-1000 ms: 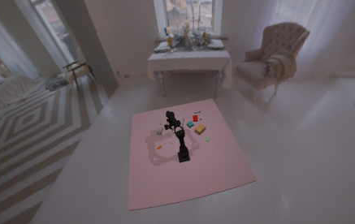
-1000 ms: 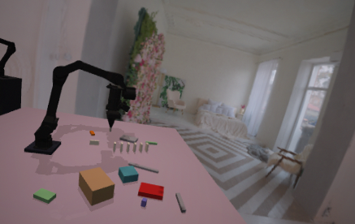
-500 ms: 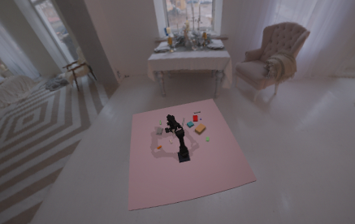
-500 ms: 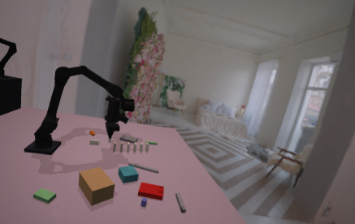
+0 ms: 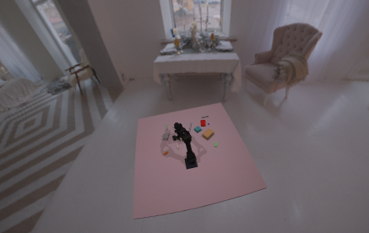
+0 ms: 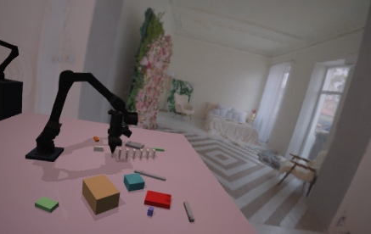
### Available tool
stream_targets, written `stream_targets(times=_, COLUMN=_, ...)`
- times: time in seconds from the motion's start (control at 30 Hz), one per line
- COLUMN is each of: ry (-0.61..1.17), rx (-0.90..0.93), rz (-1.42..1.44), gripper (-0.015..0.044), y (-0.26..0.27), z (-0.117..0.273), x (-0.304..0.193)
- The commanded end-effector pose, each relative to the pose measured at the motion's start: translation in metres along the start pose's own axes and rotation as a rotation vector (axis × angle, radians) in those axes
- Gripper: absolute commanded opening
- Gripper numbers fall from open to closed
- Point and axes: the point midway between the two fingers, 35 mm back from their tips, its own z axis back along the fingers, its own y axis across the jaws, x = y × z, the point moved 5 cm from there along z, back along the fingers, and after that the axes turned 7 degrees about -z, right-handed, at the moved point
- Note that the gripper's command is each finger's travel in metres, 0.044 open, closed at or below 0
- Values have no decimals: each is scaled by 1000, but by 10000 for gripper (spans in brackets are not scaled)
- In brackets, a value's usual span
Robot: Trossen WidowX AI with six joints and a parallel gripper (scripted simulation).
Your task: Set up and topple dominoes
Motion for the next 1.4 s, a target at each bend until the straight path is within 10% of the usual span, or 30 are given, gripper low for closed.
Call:
stream_targets(times=0.0, ry=0, rx=-3, rz=-7, gripper=107, y=0, z=-3, x=0)
stream_targets(times=0.2, ry=0, rx=-3, rz=-7, gripper=107, y=0, z=-3, x=0)
stream_targets(times=0.63, ry=0, rx=-3, rz=-7, gripper=440, y=0, z=-3, x=0)
stream_targets(times=1.1, ry=1, rx=0, rz=-2, gripper=440, y=0, z=125, x=0)
stream_targets(times=1.37, ry=2, rx=0, rz=-6, gripper=440, y=6, z=122, x=-3)
